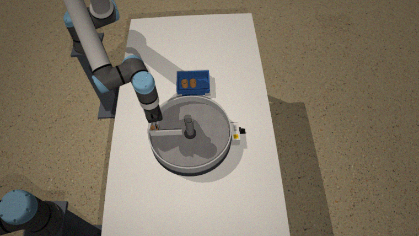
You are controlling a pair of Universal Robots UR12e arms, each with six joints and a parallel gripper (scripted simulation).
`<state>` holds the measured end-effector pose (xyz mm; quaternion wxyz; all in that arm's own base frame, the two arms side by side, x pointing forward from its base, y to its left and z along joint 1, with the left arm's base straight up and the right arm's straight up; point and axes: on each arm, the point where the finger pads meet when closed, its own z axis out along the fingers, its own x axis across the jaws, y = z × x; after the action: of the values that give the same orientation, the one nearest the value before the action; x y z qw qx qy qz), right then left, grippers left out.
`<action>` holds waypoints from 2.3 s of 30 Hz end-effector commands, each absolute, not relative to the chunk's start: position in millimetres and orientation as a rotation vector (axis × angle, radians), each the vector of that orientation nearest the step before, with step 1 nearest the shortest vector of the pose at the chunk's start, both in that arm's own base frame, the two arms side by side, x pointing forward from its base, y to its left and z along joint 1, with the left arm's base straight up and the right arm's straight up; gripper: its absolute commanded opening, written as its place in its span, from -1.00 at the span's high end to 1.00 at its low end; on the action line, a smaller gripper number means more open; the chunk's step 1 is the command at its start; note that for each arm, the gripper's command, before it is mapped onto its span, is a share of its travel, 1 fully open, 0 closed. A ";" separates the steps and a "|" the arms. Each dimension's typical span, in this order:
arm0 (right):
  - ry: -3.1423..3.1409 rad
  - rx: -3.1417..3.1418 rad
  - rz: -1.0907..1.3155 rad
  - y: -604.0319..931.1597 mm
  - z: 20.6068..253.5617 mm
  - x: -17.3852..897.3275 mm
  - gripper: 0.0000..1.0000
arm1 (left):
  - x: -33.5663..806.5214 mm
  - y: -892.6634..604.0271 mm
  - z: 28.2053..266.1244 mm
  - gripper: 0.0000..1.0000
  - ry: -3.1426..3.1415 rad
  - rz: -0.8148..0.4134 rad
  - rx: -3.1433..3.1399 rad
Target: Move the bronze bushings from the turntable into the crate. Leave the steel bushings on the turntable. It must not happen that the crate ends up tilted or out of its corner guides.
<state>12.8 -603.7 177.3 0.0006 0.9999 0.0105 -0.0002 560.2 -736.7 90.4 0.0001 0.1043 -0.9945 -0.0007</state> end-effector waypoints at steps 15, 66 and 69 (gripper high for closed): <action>0.035 3.141 0.000 -603.9 177.0 13.5 -1.00 | 559.9 -738.9 91.8 1.00 -3.125 0.004 0.327; 0.035 3.141 0.000 -603.9 177.0 13.5 -1.00 | 560.3 -739.6 238.5 1.00 -3.126 0.007 0.327; 0.035 3.141 0.000 -603.9 177.0 13.5 -1.00 | 560.2 -739.6 243.5 1.00 -3.126 0.008 0.327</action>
<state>12.8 -603.7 177.3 0.0006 0.9999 0.0105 -0.0002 560.5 -737.4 234.9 -0.0006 0.1043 -0.9945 0.0013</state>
